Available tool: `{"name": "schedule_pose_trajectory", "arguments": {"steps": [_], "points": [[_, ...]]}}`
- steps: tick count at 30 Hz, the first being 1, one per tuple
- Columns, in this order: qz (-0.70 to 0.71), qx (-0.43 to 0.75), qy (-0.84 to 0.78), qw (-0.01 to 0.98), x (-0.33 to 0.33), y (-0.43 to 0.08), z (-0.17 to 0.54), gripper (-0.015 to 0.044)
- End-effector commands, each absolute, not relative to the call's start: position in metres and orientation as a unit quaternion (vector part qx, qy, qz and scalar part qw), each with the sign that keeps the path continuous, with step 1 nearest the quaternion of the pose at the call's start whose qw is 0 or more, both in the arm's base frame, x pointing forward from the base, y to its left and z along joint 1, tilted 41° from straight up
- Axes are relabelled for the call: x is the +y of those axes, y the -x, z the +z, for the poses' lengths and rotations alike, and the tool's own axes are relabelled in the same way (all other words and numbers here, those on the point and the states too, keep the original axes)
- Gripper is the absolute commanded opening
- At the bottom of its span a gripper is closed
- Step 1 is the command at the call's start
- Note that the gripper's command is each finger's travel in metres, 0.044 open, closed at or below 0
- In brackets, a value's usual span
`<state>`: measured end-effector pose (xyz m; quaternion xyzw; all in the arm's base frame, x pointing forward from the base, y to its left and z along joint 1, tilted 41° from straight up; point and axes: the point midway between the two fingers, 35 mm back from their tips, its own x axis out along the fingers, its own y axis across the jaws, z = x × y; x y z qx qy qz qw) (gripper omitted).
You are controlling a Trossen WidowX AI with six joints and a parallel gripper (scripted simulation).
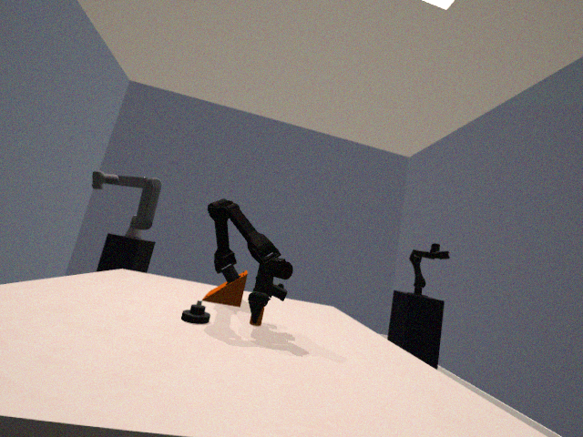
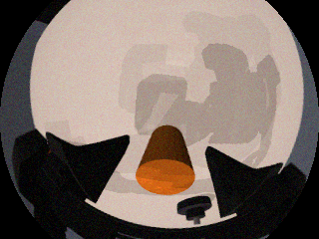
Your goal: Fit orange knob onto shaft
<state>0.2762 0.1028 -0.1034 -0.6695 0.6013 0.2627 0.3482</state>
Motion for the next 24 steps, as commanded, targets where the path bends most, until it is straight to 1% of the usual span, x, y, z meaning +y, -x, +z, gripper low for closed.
{"name": "schedule_pose_trajectory", "arguments": {"steps": [1,10,16,21,24], "points": [[0.263,0.603,0.671,0.343,0.098,-0.275,-0.107,0.0414],[0.263,0.603,0.671,0.343,0.098,-0.275,-0.107,0.0177],[0.263,0.603,0.671,0.343,0.098,-0.275,-0.107,0.0137],[0.263,0.603,0.670,0.344,0.103,-0.275,-0.103,0.0006],[0.264,0.602,0.670,0.344,0.110,-0.276,-0.097,0.0000]]}}
